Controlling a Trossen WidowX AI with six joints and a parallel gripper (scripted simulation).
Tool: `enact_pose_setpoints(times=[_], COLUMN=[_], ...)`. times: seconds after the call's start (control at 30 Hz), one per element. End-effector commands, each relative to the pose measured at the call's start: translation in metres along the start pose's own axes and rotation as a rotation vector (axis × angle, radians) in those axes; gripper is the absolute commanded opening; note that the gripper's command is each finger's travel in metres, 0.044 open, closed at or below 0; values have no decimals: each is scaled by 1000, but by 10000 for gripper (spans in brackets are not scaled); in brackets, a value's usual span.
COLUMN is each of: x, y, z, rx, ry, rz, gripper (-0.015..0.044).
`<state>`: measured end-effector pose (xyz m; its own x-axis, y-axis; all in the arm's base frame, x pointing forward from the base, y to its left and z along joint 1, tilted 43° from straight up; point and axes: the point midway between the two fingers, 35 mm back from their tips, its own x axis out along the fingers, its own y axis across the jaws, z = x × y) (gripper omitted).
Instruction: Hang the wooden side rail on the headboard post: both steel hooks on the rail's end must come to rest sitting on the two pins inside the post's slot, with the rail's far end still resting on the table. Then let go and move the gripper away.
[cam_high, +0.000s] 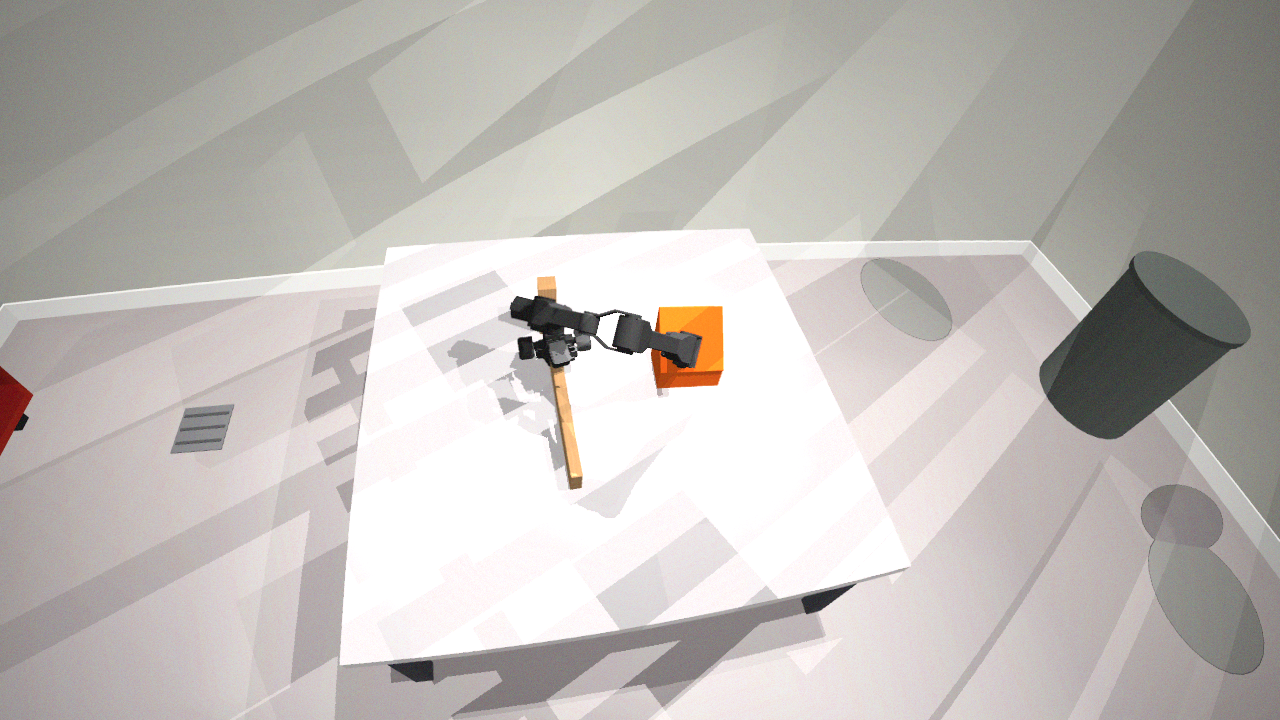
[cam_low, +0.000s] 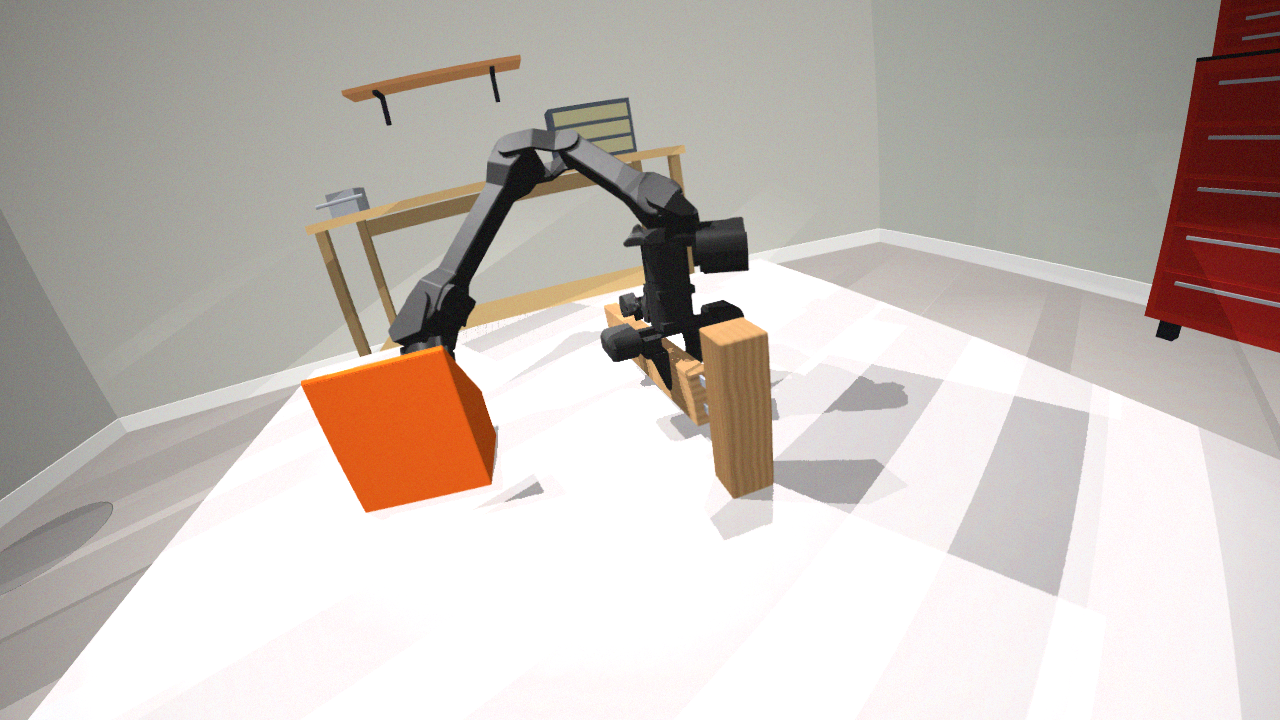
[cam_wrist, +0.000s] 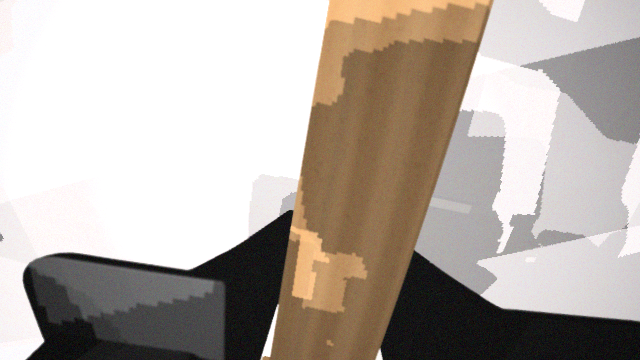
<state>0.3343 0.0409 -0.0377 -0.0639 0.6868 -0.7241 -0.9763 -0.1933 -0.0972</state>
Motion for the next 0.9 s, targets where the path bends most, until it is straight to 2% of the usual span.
enact_pose_setpoints(times=[0.0,0.87], x=[-8,-12], y=[-3,-3], z=[-1,-2], rx=[-17,-17], ry=[13,13], rz=[-17,-17], gripper=[0,0])
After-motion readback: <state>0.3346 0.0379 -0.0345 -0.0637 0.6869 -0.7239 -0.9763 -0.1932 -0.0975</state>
